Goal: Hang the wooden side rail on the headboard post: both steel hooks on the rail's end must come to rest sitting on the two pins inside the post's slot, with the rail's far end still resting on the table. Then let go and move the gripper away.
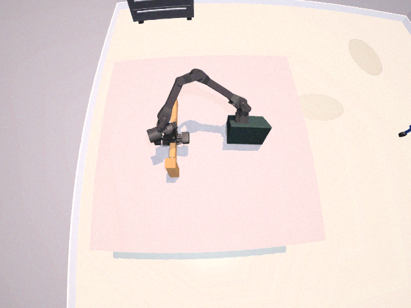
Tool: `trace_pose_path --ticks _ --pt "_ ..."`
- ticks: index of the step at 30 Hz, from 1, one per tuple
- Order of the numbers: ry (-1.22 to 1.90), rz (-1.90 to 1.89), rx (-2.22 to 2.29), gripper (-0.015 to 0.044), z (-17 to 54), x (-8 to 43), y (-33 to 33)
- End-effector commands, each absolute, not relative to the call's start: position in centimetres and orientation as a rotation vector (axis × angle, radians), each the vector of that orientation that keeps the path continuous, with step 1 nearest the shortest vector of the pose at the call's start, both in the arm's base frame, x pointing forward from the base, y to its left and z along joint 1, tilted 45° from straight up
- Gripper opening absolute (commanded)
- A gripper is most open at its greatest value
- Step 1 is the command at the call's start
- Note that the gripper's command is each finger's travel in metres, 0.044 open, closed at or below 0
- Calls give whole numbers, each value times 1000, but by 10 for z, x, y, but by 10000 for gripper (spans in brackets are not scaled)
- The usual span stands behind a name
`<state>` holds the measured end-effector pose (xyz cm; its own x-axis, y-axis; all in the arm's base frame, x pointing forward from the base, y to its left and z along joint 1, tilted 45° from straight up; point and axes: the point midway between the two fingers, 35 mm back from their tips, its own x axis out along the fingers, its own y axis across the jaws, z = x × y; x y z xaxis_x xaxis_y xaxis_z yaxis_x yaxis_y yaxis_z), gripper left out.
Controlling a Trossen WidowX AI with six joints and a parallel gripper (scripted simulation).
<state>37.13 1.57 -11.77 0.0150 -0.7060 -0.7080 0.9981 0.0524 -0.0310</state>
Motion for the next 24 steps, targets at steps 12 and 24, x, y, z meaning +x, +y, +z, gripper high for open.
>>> trace_pose_path --ticks 12,24 --pt "650 -1429 577 0 -119 371 22" --pt "650 -1429 577 0 -120 370 23"
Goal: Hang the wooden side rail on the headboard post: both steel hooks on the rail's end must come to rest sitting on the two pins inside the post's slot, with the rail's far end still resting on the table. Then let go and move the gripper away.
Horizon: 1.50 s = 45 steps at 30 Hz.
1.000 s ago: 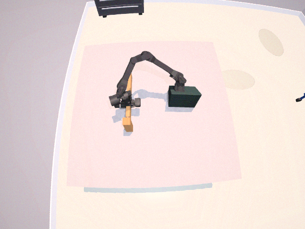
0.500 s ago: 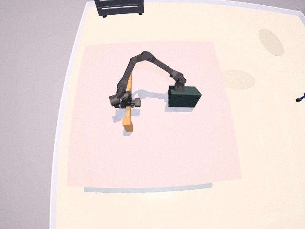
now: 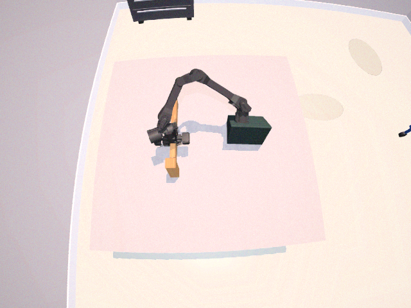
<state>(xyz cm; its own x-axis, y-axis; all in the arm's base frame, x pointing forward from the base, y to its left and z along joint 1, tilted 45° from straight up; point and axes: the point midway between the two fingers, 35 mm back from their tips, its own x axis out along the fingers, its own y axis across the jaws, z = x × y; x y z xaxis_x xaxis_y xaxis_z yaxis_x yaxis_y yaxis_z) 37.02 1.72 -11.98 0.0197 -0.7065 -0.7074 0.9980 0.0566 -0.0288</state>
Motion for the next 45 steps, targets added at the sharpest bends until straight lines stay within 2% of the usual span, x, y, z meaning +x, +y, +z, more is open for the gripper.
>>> trace_pose_path --ticks 1,45 --pt "650 -1429 577 0 -120 370 23" --pt "650 -1429 577 0 -122 372 27"
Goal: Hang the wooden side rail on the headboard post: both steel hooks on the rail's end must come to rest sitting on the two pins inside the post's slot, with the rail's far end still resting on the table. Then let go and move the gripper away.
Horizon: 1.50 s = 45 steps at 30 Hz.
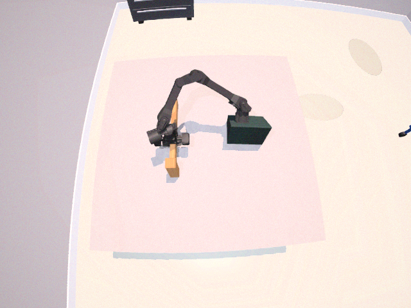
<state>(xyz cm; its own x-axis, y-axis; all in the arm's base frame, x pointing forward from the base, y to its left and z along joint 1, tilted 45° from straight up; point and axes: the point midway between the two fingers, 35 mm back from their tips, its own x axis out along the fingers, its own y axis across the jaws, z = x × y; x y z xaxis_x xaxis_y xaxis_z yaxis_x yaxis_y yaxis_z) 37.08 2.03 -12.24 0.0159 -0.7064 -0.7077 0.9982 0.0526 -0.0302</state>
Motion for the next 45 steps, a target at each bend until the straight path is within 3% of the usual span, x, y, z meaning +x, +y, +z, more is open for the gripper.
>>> trace_pose_path --ticks 1,45 --pt "650 -1429 577 0 -122 372 27" --pt "650 -1429 577 0 -125 371 30"
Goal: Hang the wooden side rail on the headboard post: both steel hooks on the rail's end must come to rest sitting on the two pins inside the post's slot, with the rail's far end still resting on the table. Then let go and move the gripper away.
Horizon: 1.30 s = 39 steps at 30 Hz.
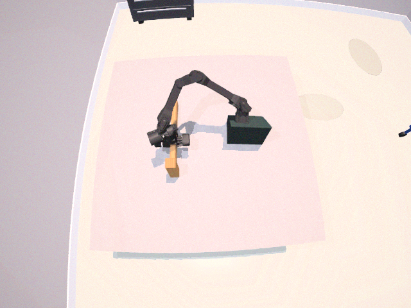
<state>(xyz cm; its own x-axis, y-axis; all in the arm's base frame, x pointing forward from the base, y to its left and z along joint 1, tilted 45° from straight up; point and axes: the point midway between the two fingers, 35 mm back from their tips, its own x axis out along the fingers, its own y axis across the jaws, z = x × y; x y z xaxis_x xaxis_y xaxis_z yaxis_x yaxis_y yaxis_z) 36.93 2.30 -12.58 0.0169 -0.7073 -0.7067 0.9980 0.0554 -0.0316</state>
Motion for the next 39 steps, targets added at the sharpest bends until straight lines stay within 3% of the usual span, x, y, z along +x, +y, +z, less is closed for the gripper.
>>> trace_pose_path --ticks 1,39 --pt "650 -1429 577 0 -125 371 30" --pt "650 -1429 578 0 -128 370 32"
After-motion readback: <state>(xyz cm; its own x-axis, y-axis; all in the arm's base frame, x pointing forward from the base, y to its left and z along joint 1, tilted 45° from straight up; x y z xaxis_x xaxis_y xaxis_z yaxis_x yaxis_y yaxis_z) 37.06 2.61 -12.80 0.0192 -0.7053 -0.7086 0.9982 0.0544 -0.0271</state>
